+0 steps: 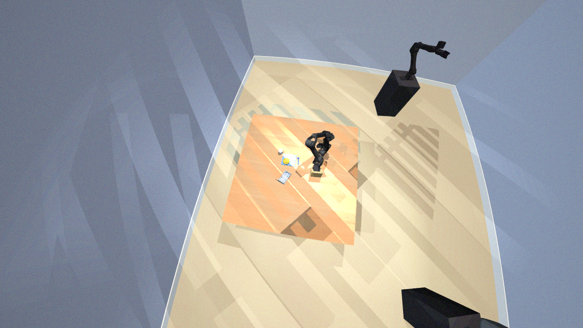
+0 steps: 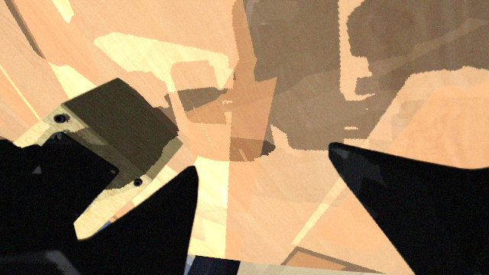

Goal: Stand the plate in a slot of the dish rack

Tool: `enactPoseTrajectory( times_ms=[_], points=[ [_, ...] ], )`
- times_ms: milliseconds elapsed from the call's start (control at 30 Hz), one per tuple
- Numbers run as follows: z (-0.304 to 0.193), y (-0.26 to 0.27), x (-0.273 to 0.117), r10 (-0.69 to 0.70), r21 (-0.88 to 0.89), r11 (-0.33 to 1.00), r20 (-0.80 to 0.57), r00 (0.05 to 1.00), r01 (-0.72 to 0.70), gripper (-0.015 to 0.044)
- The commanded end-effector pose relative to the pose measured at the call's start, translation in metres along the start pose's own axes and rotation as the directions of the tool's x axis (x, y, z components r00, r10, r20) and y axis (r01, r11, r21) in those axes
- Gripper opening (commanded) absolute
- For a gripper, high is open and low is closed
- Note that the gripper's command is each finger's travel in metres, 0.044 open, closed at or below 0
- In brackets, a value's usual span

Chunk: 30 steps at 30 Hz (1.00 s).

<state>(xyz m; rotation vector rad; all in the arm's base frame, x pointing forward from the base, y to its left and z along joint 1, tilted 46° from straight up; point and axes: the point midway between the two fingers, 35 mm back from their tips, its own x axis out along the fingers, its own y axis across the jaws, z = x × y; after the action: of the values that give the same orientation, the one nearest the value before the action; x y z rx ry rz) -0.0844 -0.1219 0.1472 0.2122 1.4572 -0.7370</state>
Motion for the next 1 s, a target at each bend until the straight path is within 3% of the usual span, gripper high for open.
enactPoseTrajectory(
  times_ms=[0,567,967],
  points=[
    [0.0,0.0,0.0,0.0,-0.001,1.0,0.0,1.0,0.0,0.04],
    [0.091,-0.031,0.011,-0.003,-0.127,0.992,0.021,1.0,0.006,0.04],
    [0.193,-0.005,0.014,-0.034,-0.204,0.978,0.084,0.996,0.051,0.04]
  ],
)
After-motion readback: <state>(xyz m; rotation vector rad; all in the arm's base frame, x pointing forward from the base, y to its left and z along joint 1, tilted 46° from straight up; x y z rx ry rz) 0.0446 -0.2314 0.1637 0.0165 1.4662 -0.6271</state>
